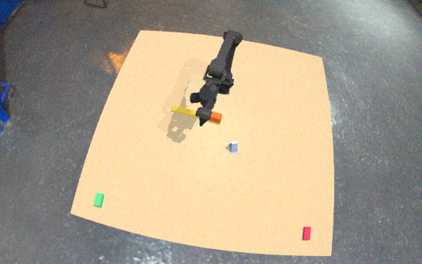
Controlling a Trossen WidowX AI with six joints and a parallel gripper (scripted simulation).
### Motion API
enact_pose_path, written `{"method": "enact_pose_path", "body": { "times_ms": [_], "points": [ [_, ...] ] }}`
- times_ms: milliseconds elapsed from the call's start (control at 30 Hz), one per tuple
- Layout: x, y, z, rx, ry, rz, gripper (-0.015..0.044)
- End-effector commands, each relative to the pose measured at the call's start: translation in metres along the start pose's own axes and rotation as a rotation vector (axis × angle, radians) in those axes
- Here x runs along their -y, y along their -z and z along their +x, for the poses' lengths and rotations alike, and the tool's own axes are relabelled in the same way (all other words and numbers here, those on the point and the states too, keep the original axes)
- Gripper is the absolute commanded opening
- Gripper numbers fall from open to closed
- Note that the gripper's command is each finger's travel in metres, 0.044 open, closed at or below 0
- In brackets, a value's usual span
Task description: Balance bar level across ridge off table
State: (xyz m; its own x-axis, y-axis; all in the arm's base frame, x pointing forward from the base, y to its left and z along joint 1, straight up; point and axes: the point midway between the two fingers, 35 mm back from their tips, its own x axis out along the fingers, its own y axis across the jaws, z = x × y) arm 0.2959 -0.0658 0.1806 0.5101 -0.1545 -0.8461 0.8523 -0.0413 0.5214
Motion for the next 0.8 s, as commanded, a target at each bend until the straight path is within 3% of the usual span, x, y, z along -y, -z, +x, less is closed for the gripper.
{"method": "enact_pose_path", "body": {
  "times_ms": [0, 567, 767],
  "points": [
    [0.018, -0.014, 0.001, 0.0, 0.108, 0.001, 0.0315],
    [0.095, -0.052, -0.02, -0.085, 0.522, 0.06, 0.0315],
    [0.099, -0.053, -0.021, -0.091, 0.537, 0.064, 0.0315]
  ]
}}
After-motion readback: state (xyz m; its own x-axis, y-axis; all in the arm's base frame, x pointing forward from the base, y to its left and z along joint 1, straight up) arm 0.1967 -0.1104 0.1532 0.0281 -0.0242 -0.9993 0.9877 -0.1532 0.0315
